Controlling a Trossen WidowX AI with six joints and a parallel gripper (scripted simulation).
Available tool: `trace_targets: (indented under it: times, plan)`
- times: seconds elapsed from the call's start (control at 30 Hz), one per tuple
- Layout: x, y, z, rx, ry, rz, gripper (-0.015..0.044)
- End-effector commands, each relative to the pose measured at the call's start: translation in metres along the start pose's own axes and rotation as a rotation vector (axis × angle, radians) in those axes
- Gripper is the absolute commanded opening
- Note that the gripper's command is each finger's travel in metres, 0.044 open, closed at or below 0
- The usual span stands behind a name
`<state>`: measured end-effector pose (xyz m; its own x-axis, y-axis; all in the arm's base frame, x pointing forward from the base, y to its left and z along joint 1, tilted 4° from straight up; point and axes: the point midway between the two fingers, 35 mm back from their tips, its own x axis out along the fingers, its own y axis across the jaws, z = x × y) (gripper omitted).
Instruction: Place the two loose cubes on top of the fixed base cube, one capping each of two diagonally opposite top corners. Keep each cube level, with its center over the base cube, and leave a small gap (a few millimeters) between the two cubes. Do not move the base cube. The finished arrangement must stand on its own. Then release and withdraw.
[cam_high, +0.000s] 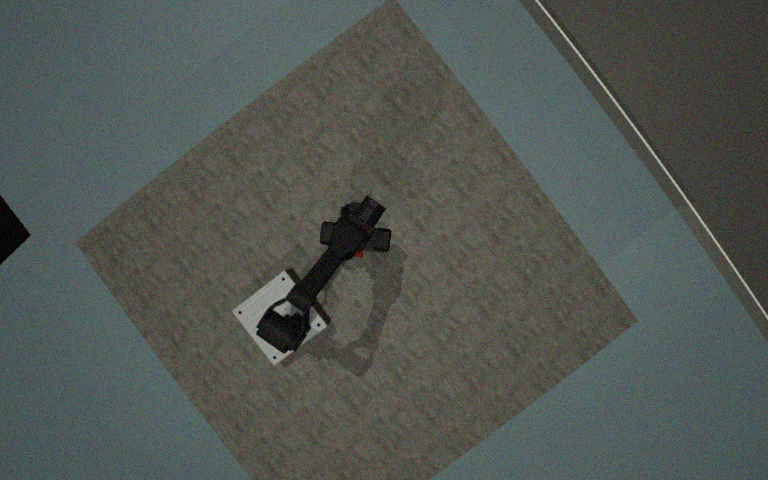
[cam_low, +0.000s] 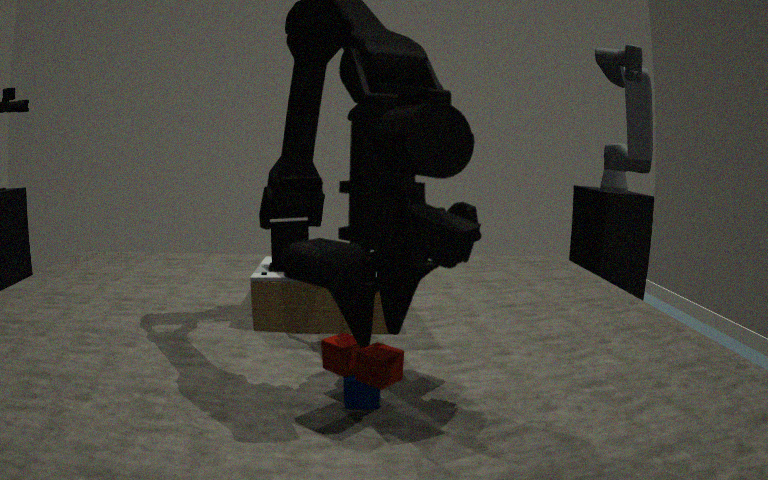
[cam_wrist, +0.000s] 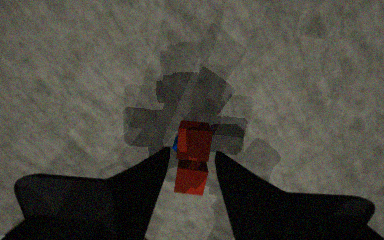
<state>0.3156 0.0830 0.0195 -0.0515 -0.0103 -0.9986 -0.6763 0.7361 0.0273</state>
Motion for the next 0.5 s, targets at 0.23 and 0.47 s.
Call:
trace_targets:
  times: [0.23, 0.47]
  plan:
    - [-0.017, -0.001, 0.002, 0.000, -0.005, -0.003, 0.0205]
    - [-0.027, -0.001, 0.002, 0.000, -0.005, -0.003, 0.0205]
